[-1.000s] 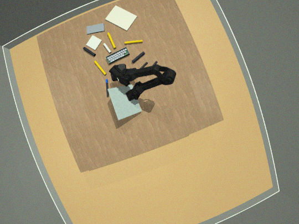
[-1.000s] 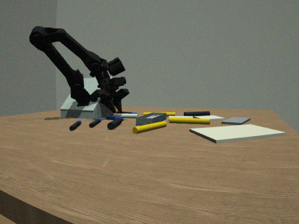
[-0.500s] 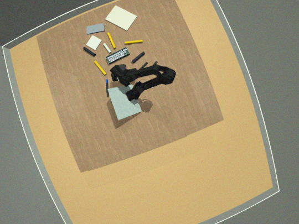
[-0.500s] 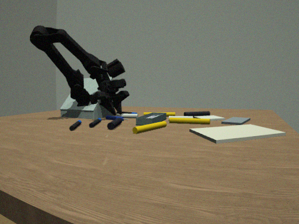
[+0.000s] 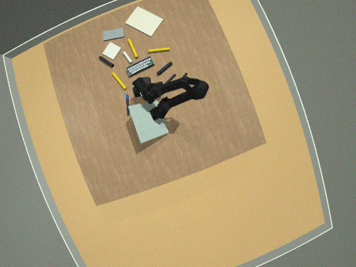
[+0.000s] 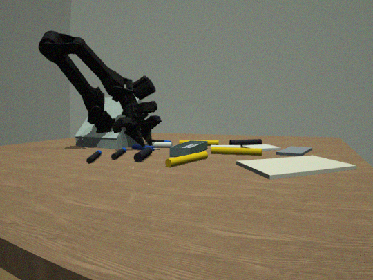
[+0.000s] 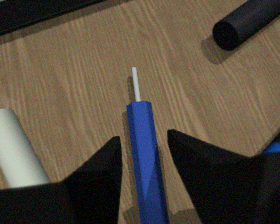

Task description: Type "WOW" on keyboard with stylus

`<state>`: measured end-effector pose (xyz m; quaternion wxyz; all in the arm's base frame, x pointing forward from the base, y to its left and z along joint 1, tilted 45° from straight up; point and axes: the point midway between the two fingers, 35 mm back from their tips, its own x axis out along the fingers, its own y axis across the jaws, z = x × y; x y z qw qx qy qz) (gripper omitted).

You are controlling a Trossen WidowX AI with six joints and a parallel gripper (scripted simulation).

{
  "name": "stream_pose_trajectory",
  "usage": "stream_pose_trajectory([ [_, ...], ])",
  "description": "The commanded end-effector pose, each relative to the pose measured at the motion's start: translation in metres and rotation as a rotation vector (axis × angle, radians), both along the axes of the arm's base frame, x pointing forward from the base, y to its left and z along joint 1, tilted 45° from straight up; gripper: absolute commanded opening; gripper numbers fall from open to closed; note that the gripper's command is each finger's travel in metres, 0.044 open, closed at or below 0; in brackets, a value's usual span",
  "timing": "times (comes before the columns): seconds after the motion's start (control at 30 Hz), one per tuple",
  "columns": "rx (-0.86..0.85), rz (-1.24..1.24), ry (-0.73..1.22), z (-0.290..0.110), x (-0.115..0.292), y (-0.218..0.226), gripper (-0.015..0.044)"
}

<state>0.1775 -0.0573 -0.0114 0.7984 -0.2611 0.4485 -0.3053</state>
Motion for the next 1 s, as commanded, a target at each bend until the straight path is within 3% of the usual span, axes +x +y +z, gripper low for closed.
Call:
stream_pose_trajectory([
  [0.0, -0.004, 0.001, 0.011, -0.0029, -0.0019, -0.0023, 0.015],
  [0.57, -0.004, 0.001, 0.011, -0.0067, -0.0024, -0.0061, 0.015],
  [0.73, -0.005, -0.002, 0.003, -0.0051, -0.0017, -0.006, 0.0019],
  [0.97, -0.005, -0.002, 0.003, -0.0051, -0.0017, -0.006, 0.0],
])
